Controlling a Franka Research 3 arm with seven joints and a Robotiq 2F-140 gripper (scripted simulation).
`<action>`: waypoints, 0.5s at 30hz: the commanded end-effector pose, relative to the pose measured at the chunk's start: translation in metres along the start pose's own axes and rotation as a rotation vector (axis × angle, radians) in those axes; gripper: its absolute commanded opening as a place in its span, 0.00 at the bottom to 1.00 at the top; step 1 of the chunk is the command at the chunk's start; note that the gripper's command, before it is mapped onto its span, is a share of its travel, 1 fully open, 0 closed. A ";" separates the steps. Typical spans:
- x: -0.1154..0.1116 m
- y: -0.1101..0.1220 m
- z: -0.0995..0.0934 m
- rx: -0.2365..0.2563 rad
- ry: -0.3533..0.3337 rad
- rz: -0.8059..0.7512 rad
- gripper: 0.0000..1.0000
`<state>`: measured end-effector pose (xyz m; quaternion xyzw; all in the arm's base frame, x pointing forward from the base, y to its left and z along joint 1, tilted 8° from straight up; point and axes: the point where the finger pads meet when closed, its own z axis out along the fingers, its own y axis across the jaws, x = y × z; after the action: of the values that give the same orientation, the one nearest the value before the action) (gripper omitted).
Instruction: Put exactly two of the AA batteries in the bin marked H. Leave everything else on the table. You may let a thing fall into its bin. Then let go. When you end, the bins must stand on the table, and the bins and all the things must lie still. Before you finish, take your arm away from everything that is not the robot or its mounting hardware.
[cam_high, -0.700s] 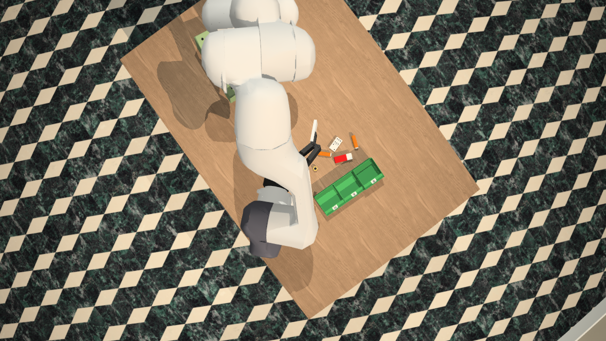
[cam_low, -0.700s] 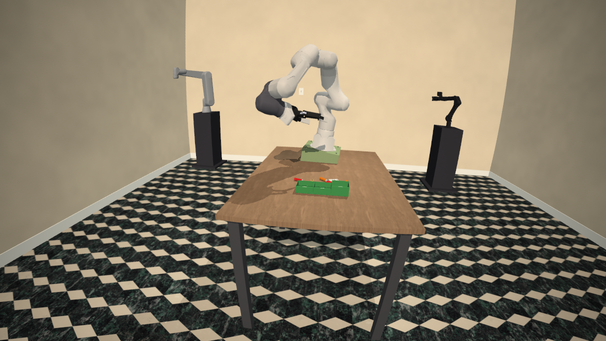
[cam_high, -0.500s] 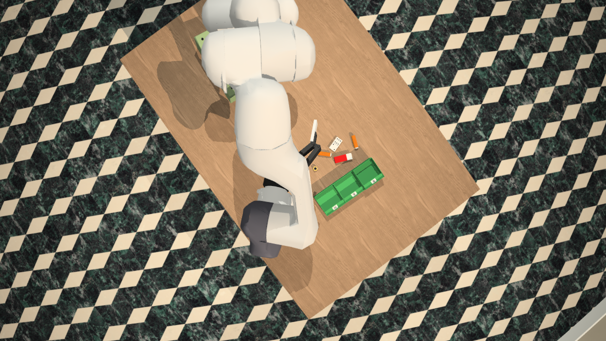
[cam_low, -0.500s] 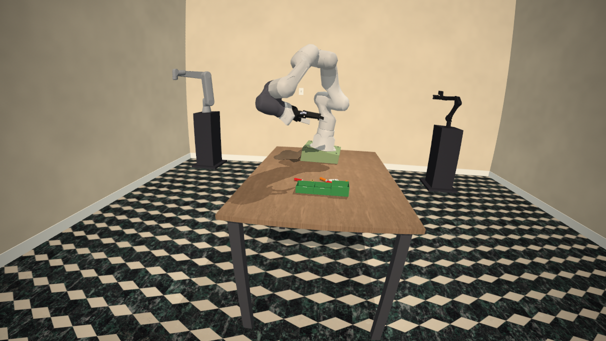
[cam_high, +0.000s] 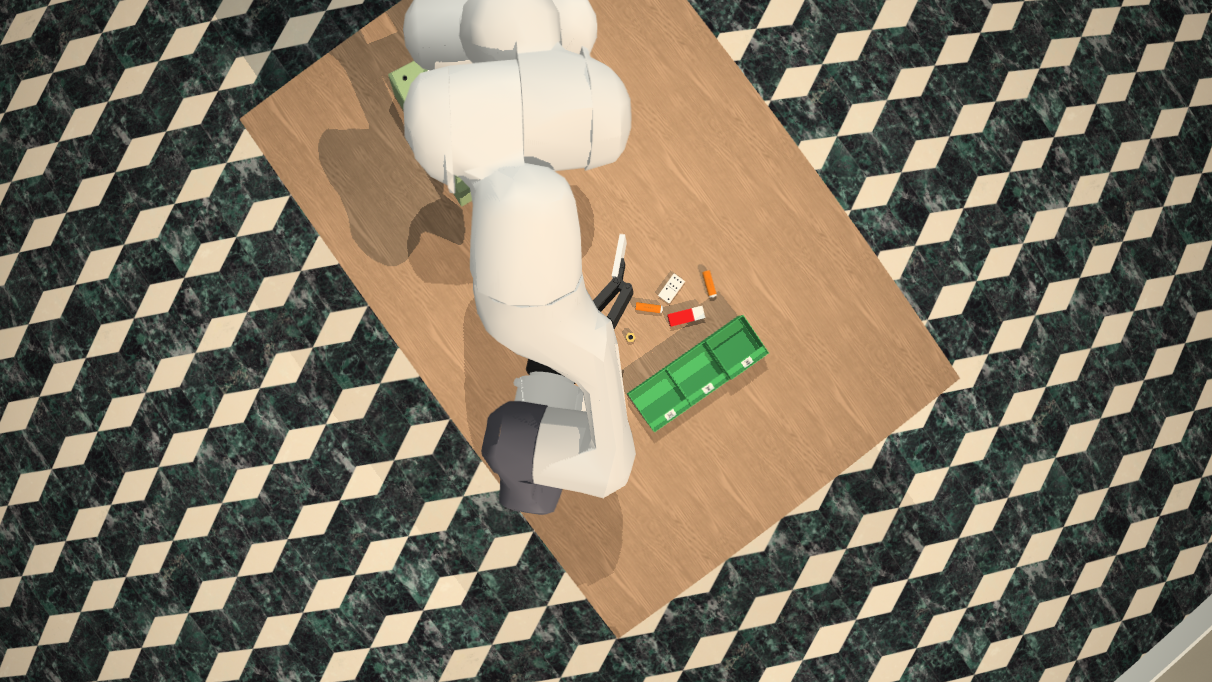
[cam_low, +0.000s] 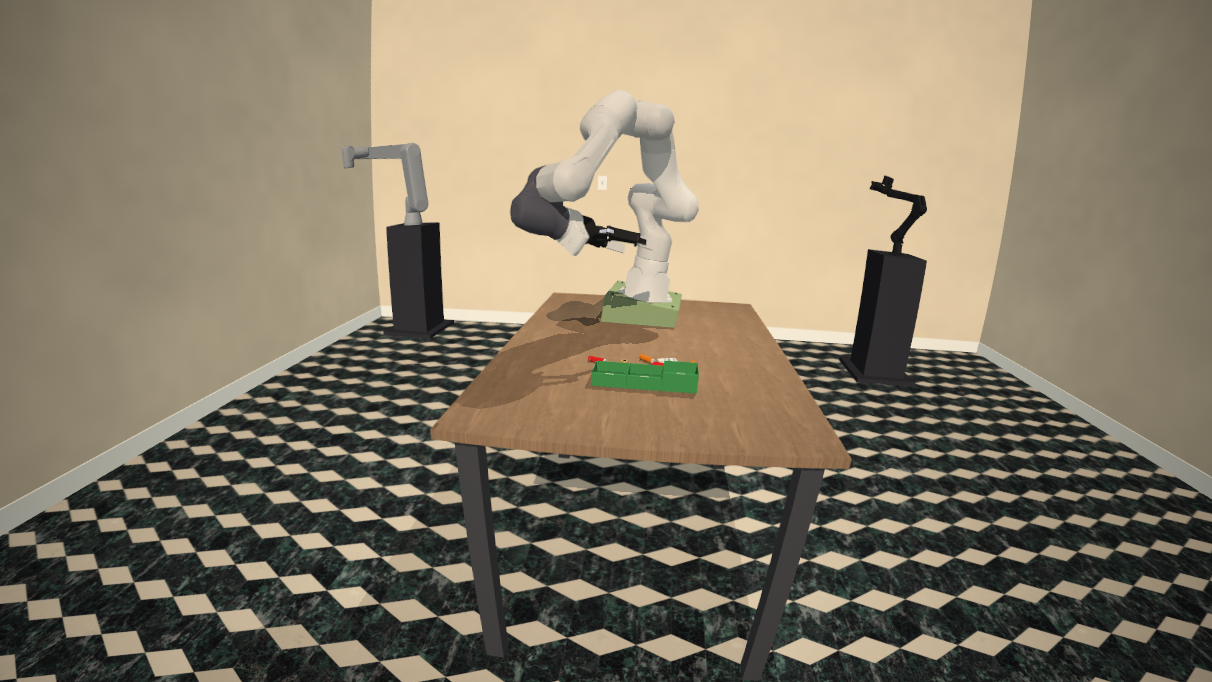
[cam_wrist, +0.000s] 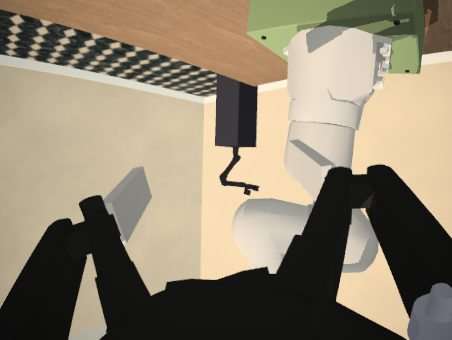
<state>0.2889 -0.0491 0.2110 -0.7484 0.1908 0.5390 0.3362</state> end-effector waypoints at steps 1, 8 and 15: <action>0.028 0.006 0.009 -0.003 0.003 -0.005 0.05; 0.069 0.014 0.021 -0.003 0.003 -0.005 0.05; 0.079 0.008 0.019 -0.055 0.083 -0.022 0.05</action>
<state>0.2874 -0.0378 0.1413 -0.7500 0.1918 0.5395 0.3310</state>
